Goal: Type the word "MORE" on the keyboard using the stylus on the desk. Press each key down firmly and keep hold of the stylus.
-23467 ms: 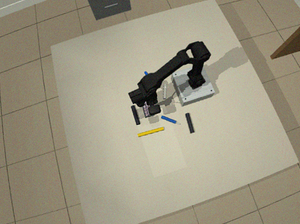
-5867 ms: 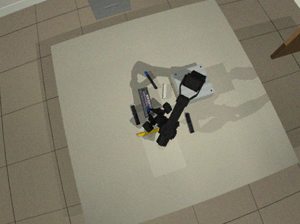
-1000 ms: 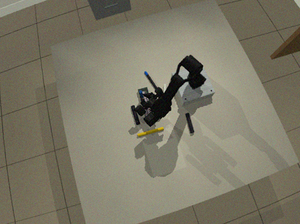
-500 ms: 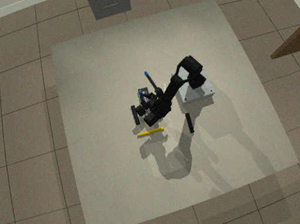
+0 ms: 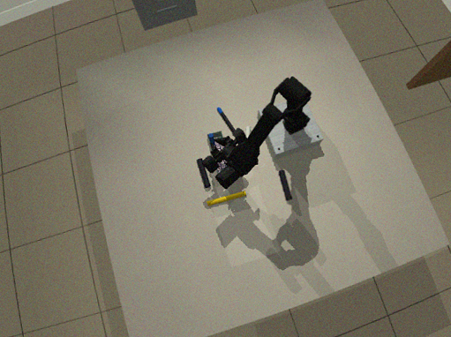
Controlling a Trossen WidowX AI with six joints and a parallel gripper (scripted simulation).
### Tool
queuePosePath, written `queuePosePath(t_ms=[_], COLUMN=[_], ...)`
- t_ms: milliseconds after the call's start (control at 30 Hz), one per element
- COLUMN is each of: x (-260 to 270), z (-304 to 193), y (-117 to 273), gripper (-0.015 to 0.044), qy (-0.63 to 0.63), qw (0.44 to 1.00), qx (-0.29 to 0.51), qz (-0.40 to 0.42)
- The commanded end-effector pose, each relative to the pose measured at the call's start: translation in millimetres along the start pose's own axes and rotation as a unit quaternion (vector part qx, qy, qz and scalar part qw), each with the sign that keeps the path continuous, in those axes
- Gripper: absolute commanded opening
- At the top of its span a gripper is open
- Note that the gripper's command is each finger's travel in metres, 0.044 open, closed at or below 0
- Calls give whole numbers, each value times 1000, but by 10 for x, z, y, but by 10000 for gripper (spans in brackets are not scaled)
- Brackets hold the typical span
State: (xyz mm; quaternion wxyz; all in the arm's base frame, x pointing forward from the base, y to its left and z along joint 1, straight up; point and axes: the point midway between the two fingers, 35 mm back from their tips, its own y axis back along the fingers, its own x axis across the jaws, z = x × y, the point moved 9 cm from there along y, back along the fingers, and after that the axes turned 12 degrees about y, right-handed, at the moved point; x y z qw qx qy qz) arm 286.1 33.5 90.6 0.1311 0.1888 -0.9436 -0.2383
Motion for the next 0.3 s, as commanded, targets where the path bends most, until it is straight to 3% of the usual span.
queuePosePath(t_ms=[0,267], x=[6,7], z=[-61,-34], y=[34,20], gripper=[81,81], qy=[1,1], qw=[1000,1000], qx=[0,0], qz=[0,0])
